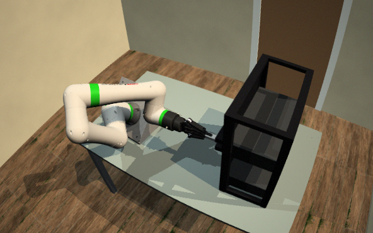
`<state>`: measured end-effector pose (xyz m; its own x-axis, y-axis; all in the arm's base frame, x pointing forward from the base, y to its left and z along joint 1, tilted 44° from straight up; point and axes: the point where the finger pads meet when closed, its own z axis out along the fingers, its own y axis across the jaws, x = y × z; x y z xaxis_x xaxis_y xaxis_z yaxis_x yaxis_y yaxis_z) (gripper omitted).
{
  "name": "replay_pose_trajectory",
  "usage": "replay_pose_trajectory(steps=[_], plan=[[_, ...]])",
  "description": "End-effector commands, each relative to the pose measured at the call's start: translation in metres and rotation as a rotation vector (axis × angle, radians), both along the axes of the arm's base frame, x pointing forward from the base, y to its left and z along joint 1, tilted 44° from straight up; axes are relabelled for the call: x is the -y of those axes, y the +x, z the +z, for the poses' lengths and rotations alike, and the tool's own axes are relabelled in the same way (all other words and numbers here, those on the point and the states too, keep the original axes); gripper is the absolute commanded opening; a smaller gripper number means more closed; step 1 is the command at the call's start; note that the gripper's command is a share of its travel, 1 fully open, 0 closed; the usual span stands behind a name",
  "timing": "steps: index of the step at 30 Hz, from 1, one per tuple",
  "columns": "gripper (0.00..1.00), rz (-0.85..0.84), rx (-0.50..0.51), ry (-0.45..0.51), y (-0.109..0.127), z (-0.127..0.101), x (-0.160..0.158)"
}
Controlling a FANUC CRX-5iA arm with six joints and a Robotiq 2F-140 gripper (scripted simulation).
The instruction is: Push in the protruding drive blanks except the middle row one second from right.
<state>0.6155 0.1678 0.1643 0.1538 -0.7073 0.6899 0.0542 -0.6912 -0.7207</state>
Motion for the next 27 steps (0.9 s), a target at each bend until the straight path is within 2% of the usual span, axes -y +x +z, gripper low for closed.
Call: replay_pose_trajectory(steps=[1,27], plan=[[0.00,0.000,0.000,0.000,0.0000,0.0002,-0.0003],[0.00,0.000,0.000,0.000,0.0058,-0.0002,-0.0011]])
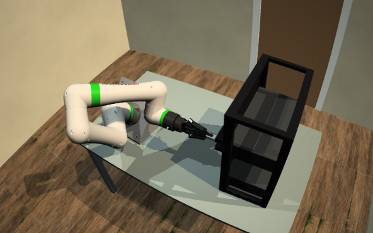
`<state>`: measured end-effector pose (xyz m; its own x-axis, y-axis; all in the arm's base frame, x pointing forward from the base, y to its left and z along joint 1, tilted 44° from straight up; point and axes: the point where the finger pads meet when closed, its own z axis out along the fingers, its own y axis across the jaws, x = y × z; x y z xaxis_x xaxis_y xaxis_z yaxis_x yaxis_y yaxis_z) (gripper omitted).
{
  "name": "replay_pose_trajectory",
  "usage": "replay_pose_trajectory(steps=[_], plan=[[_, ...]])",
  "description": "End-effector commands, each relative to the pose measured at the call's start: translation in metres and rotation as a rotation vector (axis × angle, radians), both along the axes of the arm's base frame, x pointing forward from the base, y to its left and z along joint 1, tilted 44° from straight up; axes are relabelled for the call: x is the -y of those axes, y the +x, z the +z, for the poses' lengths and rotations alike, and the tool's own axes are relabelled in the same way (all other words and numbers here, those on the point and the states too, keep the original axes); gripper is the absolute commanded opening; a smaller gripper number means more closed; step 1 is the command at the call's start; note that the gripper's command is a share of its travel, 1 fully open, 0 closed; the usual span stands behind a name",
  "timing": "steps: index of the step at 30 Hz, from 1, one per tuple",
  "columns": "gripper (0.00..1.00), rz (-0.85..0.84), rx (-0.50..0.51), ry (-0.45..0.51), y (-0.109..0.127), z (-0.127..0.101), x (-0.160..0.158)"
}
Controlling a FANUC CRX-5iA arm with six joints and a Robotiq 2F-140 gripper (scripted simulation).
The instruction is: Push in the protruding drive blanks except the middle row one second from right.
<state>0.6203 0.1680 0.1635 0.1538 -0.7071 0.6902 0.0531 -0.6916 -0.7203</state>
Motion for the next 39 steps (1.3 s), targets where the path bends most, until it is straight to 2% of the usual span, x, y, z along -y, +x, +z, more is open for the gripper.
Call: replay_pose_trajectory(steps=[1,39], plan=[[0.00,0.001,0.001,0.001,0.001,0.001,-0.001],[0.00,0.001,0.001,0.001,0.021,0.000,-0.004]])
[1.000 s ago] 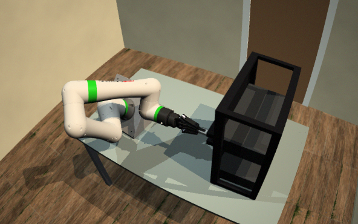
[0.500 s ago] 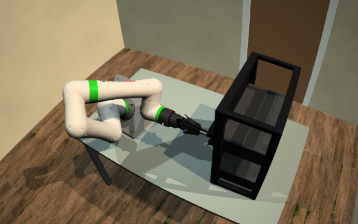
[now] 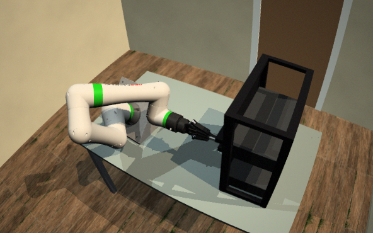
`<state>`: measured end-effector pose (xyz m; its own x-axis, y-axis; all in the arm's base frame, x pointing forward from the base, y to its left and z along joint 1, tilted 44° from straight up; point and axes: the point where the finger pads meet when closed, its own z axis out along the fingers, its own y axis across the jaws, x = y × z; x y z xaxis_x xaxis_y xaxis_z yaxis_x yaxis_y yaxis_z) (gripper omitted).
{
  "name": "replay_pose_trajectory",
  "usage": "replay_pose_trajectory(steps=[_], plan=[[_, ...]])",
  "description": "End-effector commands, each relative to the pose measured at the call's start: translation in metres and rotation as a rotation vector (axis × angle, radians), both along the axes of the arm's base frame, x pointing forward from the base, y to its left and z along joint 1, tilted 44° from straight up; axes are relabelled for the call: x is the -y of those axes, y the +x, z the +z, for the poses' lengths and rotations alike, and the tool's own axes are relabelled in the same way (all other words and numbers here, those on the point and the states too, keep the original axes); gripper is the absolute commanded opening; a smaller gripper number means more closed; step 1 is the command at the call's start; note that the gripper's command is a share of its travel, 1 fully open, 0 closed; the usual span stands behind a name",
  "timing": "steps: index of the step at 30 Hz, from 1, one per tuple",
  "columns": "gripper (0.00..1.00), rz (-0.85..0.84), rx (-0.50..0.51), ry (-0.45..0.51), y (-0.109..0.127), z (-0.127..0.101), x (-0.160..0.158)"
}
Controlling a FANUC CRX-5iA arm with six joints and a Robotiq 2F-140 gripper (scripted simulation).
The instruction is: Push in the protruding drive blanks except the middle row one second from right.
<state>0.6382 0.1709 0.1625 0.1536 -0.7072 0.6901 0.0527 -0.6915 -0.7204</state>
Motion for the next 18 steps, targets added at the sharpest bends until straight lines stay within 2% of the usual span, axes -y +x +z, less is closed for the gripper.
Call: replay_pose_trajectory(steps=[1,18], plan=[[0.00,0.001,0.001,0.001,0.0044,0.0007,-0.0016],[0.00,0.001,0.001,0.001,0.0087,0.0007,-0.0025]])
